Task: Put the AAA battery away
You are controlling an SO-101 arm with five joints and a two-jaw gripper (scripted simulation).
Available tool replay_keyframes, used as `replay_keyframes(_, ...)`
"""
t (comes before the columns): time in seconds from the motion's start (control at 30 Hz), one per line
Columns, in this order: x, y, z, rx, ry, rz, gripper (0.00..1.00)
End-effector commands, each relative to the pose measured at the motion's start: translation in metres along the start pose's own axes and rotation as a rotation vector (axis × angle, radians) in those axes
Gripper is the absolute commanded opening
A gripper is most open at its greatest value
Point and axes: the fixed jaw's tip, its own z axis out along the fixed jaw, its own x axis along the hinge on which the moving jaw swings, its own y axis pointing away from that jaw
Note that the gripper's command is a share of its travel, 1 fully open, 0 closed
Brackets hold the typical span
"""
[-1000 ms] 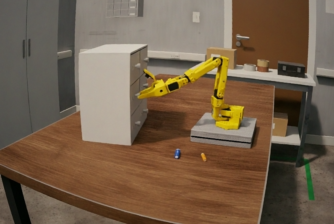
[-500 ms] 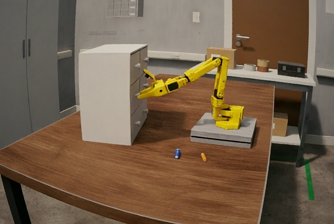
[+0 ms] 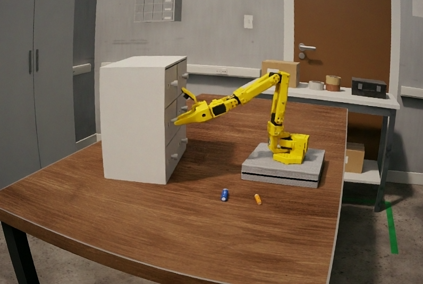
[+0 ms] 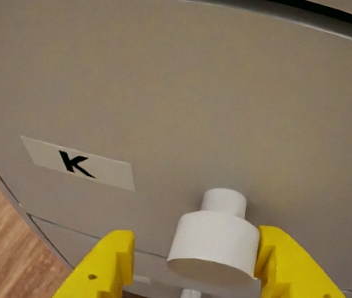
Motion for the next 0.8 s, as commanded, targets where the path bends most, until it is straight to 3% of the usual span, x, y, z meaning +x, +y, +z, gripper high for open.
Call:
replay_keyframes(0.0,-0.0002,-0.0034,0.0022,0.010,-0.003,0.009,0.13)
replay_keyframes(0.77,-0.0002,-0.0034,0.0022,0.010,-0.003,0.009,0.00)
